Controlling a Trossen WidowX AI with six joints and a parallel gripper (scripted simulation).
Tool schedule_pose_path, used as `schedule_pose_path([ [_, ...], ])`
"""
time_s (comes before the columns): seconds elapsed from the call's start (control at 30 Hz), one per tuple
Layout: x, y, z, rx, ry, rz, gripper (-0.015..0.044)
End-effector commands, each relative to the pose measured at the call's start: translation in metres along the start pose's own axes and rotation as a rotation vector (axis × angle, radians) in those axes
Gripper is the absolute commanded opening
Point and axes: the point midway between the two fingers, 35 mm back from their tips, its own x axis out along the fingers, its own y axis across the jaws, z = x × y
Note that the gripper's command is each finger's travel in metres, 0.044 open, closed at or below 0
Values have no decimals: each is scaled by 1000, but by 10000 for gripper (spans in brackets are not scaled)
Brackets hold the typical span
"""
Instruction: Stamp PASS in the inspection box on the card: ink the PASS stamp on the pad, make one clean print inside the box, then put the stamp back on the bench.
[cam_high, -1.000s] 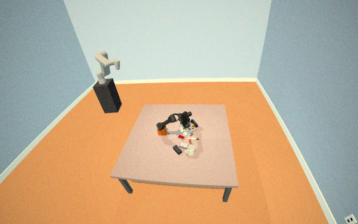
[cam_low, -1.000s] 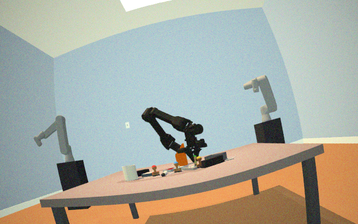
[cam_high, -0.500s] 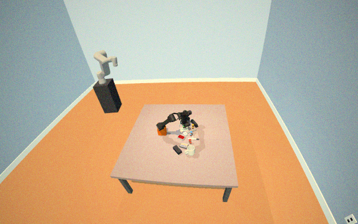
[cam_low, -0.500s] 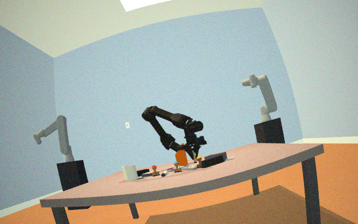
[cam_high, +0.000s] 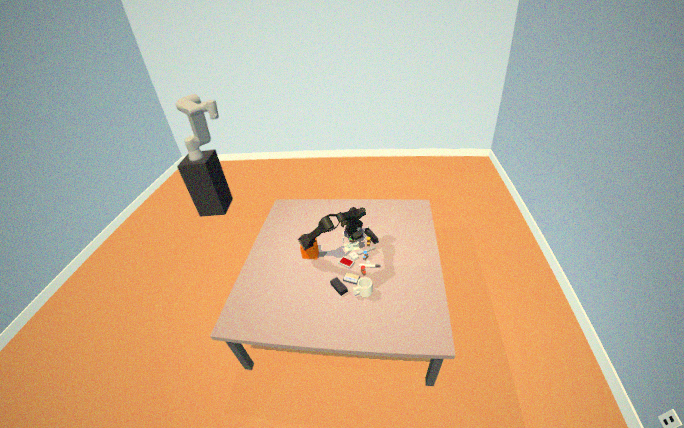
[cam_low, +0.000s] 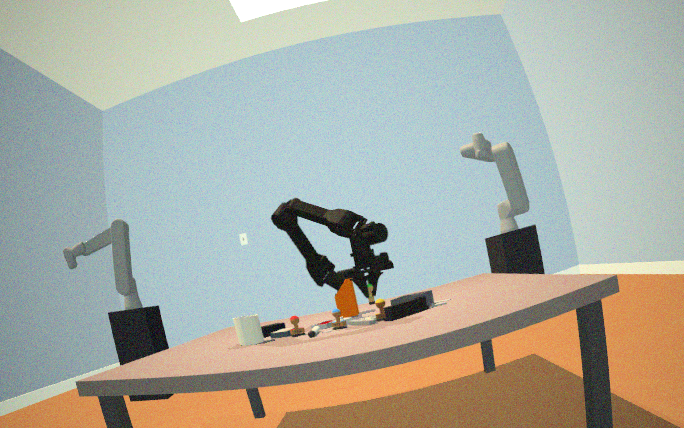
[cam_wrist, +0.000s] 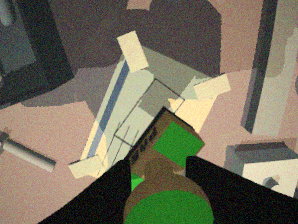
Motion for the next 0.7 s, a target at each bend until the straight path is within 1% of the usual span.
schedule_pose_path([
  [0.0,-11,-1,2,9,-12,2,0],
  [0.23,-22,0,1,9,-12,1,0],
  [0.4,-23,-1,0,9,-12,2,0],
  [0.67,-28,-35,-19,6,-20,11,0],
])
